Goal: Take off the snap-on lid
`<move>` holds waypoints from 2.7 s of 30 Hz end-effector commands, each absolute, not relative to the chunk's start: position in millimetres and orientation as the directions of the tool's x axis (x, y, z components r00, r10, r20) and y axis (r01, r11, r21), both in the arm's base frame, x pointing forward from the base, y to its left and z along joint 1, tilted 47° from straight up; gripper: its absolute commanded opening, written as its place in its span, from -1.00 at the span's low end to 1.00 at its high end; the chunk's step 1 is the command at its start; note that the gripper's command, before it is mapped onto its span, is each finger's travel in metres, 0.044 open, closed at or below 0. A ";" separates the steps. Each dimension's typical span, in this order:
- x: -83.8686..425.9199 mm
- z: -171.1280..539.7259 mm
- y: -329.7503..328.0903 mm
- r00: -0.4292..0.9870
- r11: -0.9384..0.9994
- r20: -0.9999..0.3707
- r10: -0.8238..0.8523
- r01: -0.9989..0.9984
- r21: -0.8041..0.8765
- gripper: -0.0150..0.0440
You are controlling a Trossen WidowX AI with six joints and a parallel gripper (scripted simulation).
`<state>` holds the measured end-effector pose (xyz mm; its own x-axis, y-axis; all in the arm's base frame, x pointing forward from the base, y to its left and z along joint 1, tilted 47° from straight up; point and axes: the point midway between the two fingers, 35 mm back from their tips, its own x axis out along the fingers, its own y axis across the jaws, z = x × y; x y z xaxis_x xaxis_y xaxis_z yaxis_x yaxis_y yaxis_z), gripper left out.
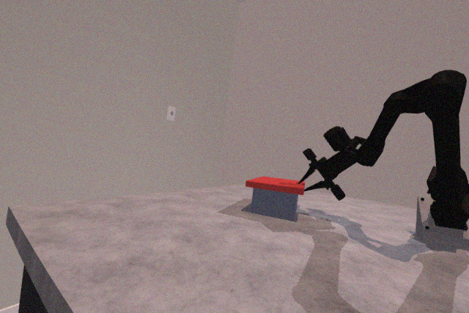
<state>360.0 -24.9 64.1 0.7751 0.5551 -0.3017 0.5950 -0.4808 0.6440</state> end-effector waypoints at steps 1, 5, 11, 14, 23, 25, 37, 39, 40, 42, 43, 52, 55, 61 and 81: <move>359.5 67.3 -28.6 0.781 -0.481 -0.297 0.549 0.587 0.651 -0.49; 359.3 67.9 -29.2 0.781 -0.481 -0.297 0.549 0.587 0.651 -0.49; 359.1 68.7 -30.1 0.781 -0.481 -0.297 0.549 0.587 0.651 -0.49; 359.0 69.1 -30.5 0.781 -0.481 -0.297 0.549 0.587 0.651 -0.49; 358.7 70.3 -31.8 0.781 -0.481 -0.298 0.549 0.587 0.651 -0.49; 358.6 70.7 -32.0 0.781 -0.481 -0.298 0.549 0.587 0.651 -0.49; 358.3 72.6 -33.5 0.781 -0.481 -0.298 0.549 0.587 0.651 -0.49; 358.3 72.8 -33.8 0.781 -0.481 -0.298 0.549 0.587 0.651 -0.49; 358.2 73.0 -34.0 0.781 -0.481 -0.298 0.549 0.587 0.651 -0.49; 358.2 73.3 -34.2 0.781 -0.481 -0.298 0.549 0.587 0.651 -0.49; 358.2 73.4 -34.4 0.781 -0.481 -0.298 0.549 0.587 0.651 -0.49; 358.3 74.7 -35.7 0.781 -0.481 -0.298 0.549 0.587 0.651 -0.49; 358.4 74.0 -35.3 0.780 -0.482 -0.299 0.550 0.588 0.649 -0.49; 359.0 73.3 -34.4 0.779 -0.483 -0.300 0.550 0.590 0.647 -0.49; 360.6 73.6 -34.2 0.779 -0.483 -0.300 0.550 0.590 0.647 -0.49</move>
